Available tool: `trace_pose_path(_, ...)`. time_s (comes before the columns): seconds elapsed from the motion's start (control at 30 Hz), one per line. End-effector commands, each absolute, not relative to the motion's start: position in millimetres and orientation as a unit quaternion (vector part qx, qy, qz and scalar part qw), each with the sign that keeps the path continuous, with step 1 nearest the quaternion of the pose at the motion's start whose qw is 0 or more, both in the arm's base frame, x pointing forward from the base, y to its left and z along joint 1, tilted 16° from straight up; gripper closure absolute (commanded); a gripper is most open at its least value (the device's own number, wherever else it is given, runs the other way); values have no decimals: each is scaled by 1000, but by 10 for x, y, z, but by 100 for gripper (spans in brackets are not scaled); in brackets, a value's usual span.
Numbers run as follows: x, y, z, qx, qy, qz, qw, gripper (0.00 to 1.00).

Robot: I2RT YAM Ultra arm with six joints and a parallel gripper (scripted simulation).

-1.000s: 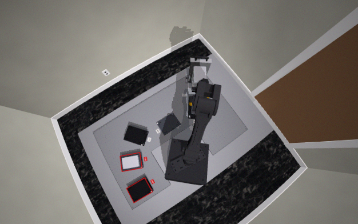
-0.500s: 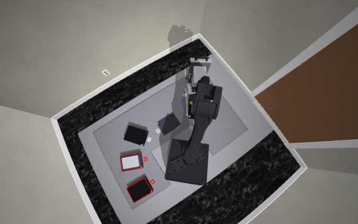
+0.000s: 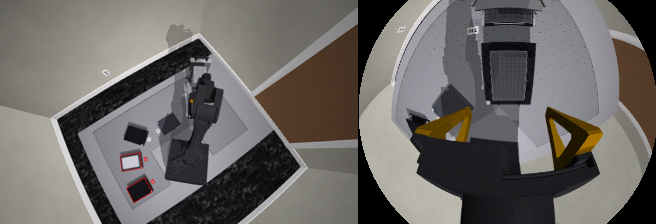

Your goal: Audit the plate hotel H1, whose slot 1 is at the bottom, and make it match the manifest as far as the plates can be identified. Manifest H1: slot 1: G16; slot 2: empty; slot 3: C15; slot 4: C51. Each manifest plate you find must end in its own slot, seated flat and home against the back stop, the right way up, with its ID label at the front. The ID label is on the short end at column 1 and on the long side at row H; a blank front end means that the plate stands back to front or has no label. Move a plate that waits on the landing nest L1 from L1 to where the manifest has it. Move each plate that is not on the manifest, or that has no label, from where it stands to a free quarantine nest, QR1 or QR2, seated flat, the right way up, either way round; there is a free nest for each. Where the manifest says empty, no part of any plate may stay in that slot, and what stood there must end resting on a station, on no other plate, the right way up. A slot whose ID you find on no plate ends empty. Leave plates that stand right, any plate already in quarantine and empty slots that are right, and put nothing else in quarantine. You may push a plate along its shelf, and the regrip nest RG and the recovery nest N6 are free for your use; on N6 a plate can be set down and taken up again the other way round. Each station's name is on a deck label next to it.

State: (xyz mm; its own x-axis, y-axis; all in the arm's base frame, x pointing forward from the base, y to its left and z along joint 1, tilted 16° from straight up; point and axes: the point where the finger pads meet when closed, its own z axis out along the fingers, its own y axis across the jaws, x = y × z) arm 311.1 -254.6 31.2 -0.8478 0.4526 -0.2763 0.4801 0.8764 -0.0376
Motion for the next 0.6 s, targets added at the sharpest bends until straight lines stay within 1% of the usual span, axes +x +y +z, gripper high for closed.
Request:
trace_pose_path(0.0, 3109, -2544, 480, 243, 959, -55, 138, 0)
trace_pose_path(0.23, 3066, -2513, 659, 243, 959, -55, 138, 0)
trace_pose_path(0.57, 3092, -2376, 709, 243, 959, -55, 138, 0)
